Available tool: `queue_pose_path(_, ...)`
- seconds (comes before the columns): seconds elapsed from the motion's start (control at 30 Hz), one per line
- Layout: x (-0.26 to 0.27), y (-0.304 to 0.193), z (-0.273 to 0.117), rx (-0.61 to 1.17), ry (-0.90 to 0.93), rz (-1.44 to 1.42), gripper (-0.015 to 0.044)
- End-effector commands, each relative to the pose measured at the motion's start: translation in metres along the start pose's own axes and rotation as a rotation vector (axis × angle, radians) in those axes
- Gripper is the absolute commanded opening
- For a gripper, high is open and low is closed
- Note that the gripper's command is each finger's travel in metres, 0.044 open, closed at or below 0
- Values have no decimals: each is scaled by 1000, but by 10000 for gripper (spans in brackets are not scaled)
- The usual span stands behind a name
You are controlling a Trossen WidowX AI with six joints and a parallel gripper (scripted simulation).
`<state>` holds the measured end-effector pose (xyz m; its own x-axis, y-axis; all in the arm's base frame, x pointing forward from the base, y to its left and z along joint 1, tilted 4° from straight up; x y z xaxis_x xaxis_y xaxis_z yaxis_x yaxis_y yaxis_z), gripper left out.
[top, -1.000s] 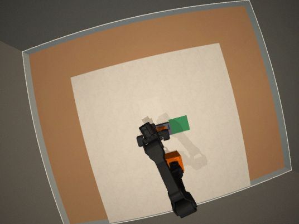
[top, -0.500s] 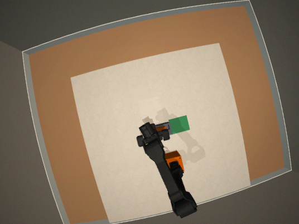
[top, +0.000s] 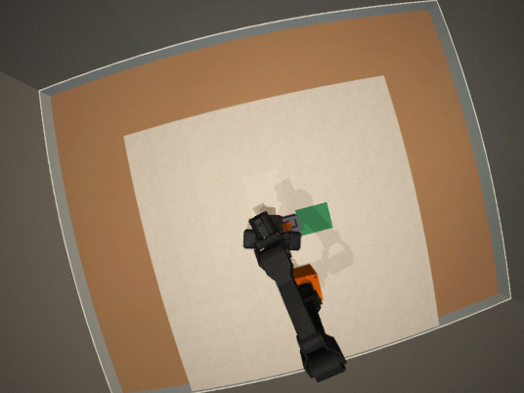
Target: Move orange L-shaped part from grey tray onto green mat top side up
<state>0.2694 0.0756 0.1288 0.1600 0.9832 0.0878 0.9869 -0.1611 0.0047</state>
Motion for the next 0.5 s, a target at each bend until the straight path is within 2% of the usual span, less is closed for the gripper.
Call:
queue_pose_path(0.0, -17, 6, 1, 4, -5, 317, 280)
queue_pose_path(0.27, -61, 17, 2, 2, -21, 1202, 280)
queue_pose_path(0.47, -65, 18, 2, 1, -22, 1275, 280)
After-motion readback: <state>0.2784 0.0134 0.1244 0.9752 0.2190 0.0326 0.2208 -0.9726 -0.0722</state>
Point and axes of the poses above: the point midway between the two fingers, 35 mm back from their tips, its own z axis out along the fingers, its own x axis across the jaws, y = z × x, the point moved 5 cm from there along -z, back along the fingers, and after that the axes turned 7 degrees about -z, right-handed, at the moved point
